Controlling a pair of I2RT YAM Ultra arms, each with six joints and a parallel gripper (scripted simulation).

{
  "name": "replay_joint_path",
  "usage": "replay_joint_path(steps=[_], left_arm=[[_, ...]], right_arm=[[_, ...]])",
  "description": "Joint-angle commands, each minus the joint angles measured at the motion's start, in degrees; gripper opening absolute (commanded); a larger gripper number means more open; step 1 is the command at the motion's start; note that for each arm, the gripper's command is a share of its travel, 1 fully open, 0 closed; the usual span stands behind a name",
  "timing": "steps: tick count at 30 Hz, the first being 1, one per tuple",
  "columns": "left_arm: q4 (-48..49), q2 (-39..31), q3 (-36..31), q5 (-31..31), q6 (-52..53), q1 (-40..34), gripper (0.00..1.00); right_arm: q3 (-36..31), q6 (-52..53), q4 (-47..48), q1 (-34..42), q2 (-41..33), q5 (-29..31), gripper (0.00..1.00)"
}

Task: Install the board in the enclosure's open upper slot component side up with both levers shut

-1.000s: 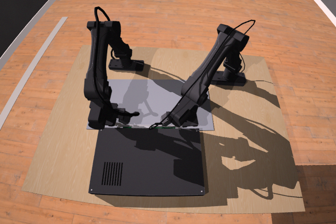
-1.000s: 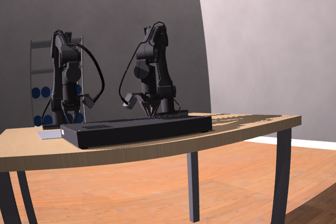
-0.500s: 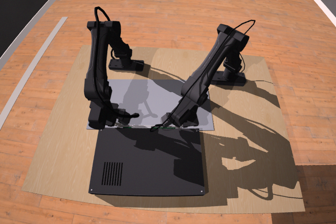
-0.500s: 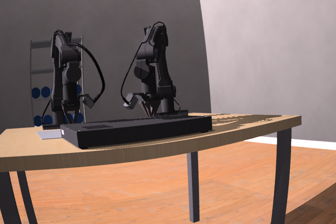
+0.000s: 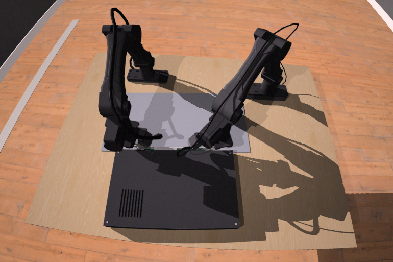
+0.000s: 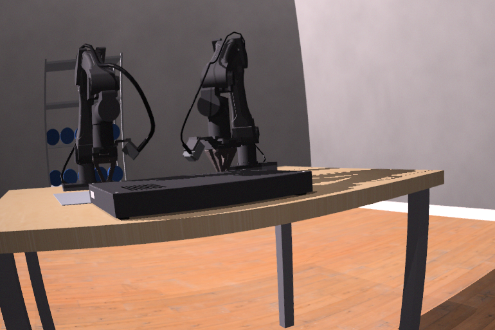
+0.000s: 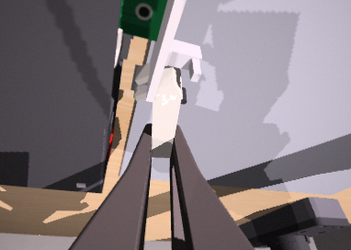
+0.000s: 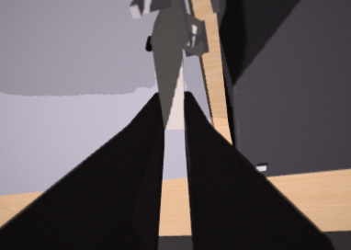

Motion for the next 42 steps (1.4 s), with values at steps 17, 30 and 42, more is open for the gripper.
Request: replay_joint_path(steps=[17, 30, 42], left_arm=[[-0.42, -1.25, 0.18, -0.73, -10.30, -0.72, 0.03], [-0.36, -1.30, -0.23, -0.70, -13.93, -0.77, 0.03], [0.46, -1.64, -0.96, -0.62, -26.06, -1.98, 0.03]], right_arm=[[-1.09, 10.12, 0.83, 0.64, -1.31, 0.34, 0.03], [-1.14, 13.65, 0.96, 0.55, -1.34, 0.17, 0.03], [-3.41, 25.83, 1.72, 1.19, -2.86, -0.13, 0.03]])
